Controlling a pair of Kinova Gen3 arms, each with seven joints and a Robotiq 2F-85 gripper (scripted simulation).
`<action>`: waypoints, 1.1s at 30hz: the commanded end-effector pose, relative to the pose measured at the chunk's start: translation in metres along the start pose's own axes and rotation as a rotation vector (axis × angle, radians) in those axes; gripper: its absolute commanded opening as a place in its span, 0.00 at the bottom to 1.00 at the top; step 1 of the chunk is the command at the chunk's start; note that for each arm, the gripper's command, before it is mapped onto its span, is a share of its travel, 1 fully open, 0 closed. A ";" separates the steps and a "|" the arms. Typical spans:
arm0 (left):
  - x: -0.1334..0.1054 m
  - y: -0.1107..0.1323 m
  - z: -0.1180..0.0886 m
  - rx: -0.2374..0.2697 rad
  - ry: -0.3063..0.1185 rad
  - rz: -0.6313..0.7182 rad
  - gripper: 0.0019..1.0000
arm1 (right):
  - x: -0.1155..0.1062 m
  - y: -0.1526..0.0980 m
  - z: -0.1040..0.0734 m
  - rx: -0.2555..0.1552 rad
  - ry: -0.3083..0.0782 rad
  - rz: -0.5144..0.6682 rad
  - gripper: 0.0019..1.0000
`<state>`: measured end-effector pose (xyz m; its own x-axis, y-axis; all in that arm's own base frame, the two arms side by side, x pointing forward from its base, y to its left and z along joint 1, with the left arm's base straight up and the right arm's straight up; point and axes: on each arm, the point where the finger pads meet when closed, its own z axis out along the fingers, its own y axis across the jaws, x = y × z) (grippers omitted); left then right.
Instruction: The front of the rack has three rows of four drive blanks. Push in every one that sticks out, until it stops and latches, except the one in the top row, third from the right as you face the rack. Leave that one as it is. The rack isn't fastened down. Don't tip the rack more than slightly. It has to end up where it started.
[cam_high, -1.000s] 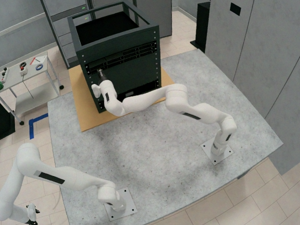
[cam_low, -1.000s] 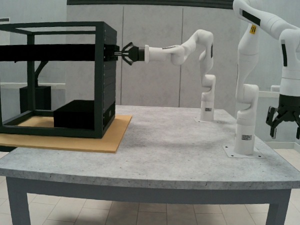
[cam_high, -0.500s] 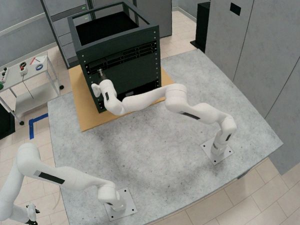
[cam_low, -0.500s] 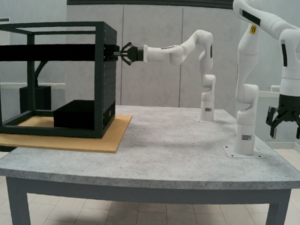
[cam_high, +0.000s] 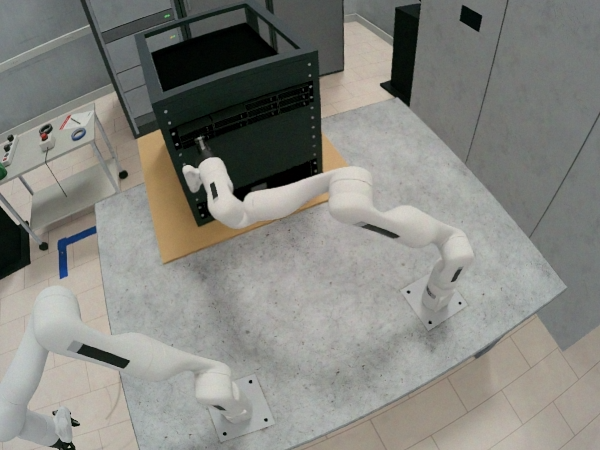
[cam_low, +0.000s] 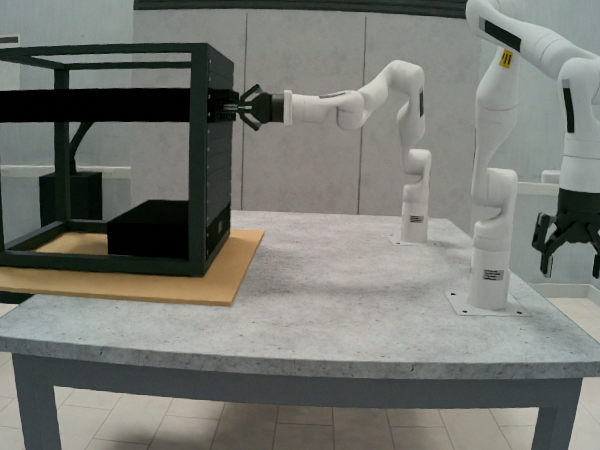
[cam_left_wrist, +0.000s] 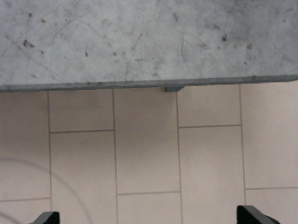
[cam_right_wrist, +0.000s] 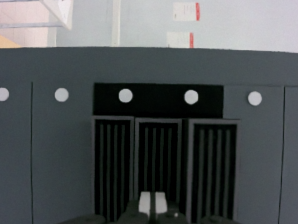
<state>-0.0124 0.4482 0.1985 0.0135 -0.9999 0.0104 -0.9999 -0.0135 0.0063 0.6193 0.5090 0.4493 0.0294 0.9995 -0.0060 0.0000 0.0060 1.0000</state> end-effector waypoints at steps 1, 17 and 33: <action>-0.002 0.000 -0.002 0.006 -0.010 -0.014 1.00 | 0.001 0.000 0.001 0.004 0.003 0.000 0.10; -0.002 0.000 -0.002 0.006 -0.010 -0.014 1.00 | 0.001 -0.001 0.004 0.004 0.003 0.000 0.10; -0.002 0.000 -0.002 0.006 -0.010 -0.014 1.00 | 0.001 -0.001 0.007 0.005 0.003 -0.001 0.10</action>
<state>-0.0124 0.4482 0.1985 0.0135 -0.9999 0.0104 -0.9999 -0.0135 0.0063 0.6249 0.5096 0.4488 0.0284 0.9996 -0.0060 0.0002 0.0060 1.0000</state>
